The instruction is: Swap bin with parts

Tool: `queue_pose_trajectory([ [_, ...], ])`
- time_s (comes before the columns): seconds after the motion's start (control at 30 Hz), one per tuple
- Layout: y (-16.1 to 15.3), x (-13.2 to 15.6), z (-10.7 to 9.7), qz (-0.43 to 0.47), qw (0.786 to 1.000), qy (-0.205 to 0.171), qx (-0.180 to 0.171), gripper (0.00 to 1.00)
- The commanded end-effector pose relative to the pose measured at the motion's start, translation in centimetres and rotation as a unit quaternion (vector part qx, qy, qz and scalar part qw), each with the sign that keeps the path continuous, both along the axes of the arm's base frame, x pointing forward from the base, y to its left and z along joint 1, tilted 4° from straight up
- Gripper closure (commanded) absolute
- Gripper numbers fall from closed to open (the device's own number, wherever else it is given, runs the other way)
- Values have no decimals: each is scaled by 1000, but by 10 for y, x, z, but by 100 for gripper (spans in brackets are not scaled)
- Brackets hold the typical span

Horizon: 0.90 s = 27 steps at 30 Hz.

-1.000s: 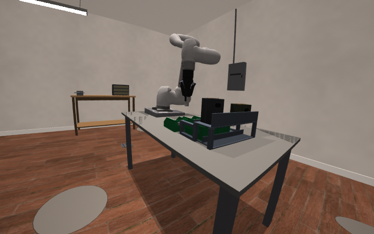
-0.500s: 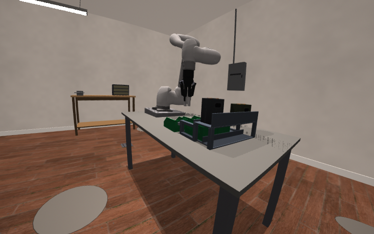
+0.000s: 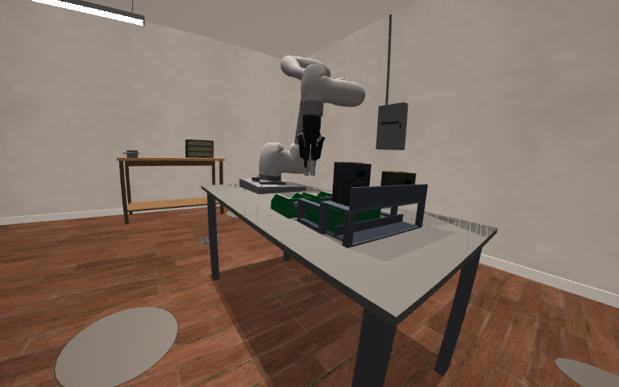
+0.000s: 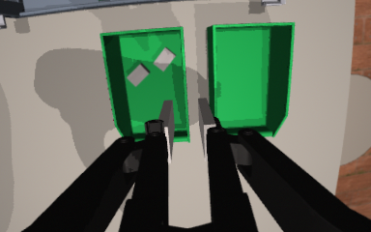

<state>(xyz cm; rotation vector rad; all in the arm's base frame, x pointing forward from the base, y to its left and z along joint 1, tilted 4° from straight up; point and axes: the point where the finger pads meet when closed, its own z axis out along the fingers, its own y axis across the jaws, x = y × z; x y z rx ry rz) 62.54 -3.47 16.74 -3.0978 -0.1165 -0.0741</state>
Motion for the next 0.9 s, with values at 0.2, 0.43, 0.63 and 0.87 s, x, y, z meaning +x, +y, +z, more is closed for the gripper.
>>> queue_pose_trajectory([
  [0.2, 0, 0, 0, 0, 1000, 0, 0, 76],
  [0.43, 0, 0, -2, 0, 1000, 0, 0, 76],
  [0.63, 0, 0, -7, 0, 1000, 0, 0, 76],
  [0.87, 1, 1, -18, 0, 1000, 0, 0, 76],
])
